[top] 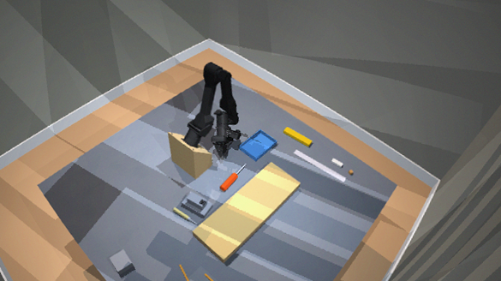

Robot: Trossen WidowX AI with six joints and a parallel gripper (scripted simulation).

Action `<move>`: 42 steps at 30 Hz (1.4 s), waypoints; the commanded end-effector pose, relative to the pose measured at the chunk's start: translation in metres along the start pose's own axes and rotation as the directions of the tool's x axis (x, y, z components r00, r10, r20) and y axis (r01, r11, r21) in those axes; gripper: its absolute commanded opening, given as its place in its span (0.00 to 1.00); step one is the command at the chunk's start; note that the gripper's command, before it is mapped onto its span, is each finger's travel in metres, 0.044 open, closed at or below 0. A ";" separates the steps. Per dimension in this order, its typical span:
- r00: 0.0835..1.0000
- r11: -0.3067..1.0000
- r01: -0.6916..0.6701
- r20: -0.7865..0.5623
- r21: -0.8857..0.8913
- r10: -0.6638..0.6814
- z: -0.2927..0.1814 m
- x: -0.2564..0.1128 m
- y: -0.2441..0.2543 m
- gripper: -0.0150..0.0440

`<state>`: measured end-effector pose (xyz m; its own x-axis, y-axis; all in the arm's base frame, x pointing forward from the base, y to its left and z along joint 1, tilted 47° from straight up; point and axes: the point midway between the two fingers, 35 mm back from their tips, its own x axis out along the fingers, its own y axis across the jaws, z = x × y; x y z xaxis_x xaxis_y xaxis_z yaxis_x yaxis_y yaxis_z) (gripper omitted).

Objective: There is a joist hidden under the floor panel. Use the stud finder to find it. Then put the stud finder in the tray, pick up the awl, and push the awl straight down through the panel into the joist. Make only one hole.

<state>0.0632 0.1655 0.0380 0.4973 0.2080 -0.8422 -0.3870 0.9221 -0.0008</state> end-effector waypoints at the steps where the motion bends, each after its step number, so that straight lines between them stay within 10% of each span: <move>1: 1.000 1.000 0.005 -0.005 -0.003 -0.005 0.000 0.001 0.000 0.98; 19: 0.832 0.978 0.178 -0.515 -0.106 -0.207 0.002 0.074 -0.076 1.00; 32: 0.688 0.991 -0.024 -0.716 0.135 0.114 -0.011 0.114 -0.126 1.00; 42: 0.675 0.861 -0.355 -0.537 0.365 0.506 -0.025 0.151 -0.172 1.00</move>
<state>0.1743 0.0467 -0.0868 -0.3174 0.2561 -0.9131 -0.2481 0.9069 0.3406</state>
